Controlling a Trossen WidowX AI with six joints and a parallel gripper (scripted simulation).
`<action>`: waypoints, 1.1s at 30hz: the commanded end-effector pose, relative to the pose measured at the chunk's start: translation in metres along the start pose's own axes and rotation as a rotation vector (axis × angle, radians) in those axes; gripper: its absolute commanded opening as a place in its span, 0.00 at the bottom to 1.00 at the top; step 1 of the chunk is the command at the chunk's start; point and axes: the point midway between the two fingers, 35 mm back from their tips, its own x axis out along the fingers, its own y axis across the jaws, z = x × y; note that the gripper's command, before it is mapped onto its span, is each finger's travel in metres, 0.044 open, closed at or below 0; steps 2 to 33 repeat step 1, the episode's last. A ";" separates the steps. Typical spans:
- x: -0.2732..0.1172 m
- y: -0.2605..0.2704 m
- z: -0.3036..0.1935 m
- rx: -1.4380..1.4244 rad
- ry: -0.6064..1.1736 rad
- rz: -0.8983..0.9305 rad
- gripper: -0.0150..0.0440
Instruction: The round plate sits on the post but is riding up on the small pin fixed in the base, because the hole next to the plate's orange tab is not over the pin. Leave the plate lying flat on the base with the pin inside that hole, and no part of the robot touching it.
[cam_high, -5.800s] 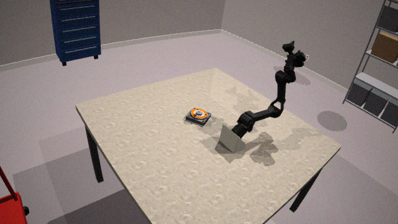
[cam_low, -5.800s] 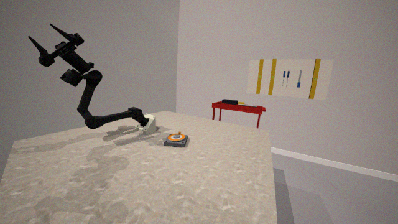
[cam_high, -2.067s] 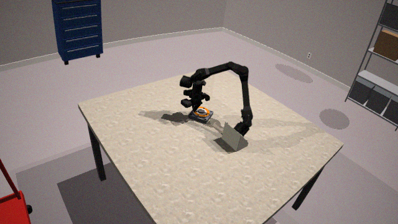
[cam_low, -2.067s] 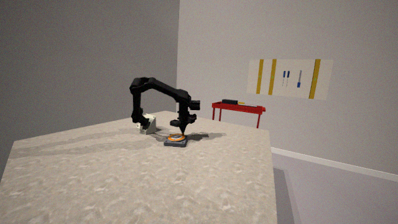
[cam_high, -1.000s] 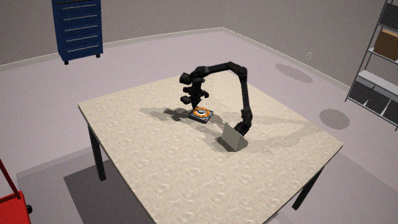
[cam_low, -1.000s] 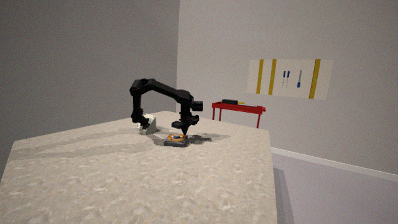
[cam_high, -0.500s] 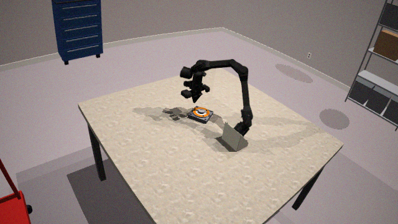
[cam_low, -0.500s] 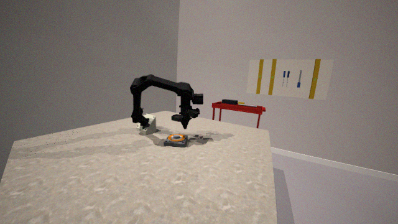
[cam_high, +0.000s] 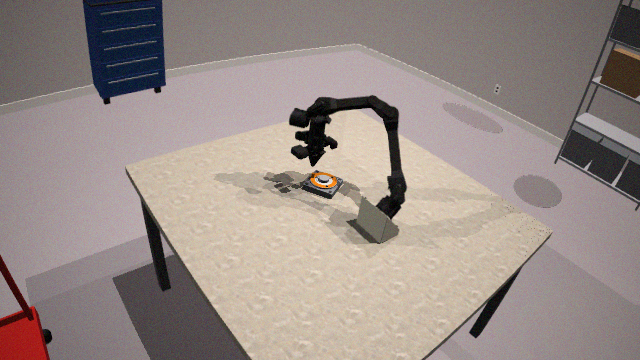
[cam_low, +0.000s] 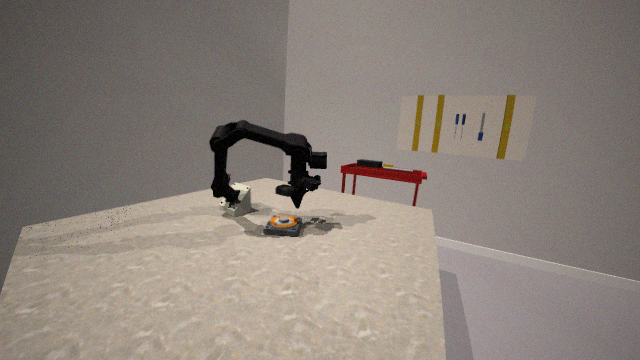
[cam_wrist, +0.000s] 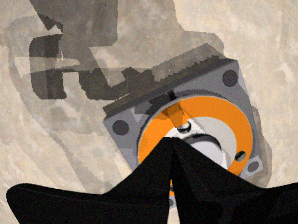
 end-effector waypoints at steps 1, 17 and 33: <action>0.001 -0.001 0.000 -0.006 0.001 -0.002 0.25; 0.001 -0.001 0.000 -0.006 0.001 -0.002 0.25; 0.001 -0.001 0.000 -0.006 0.001 -0.002 0.25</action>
